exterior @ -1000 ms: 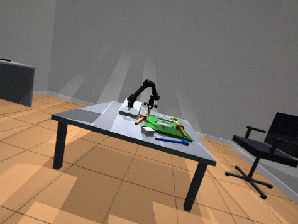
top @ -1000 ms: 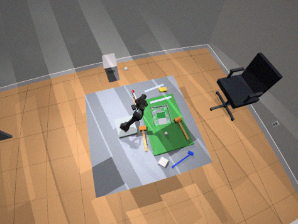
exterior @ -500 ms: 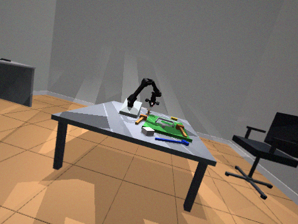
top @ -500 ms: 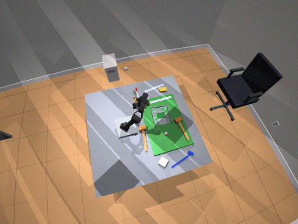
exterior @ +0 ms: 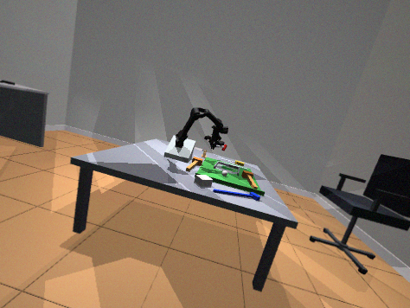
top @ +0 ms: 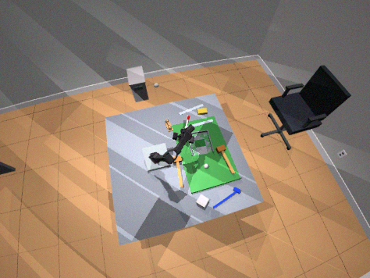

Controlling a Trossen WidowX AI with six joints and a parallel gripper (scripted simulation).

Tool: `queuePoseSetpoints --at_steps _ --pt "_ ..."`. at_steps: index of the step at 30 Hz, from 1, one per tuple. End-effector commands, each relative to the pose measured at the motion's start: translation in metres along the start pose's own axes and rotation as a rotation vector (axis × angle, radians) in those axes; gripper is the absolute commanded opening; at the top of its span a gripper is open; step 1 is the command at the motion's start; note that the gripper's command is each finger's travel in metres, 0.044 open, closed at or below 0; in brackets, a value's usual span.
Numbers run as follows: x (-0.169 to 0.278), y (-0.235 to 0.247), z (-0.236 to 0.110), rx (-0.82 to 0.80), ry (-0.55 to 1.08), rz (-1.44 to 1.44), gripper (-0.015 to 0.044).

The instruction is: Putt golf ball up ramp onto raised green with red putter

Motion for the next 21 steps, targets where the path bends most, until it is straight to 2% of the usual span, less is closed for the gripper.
queuePoseSetpoints --at_steps 1,11,21 --pt "0.028 -0.018 -0.011 0.021 0.007 0.135 0.0000" --pt "0.103 -0.047 -0.031 0.065 0.042 0.450 0.0000" --pt "0.182 -0.055 -0.050 0.118 0.093 0.766 0.0000"
Point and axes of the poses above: the point midway between the two fingers, 35 mm back from their tips, its own z axis out along the fingers, its own y axis across the jaws, x = y × z, the point moved 2 cm from there along -z, back along the fingers, and after that the axes turned 6 degrees about -z, right-handed, at the moved point
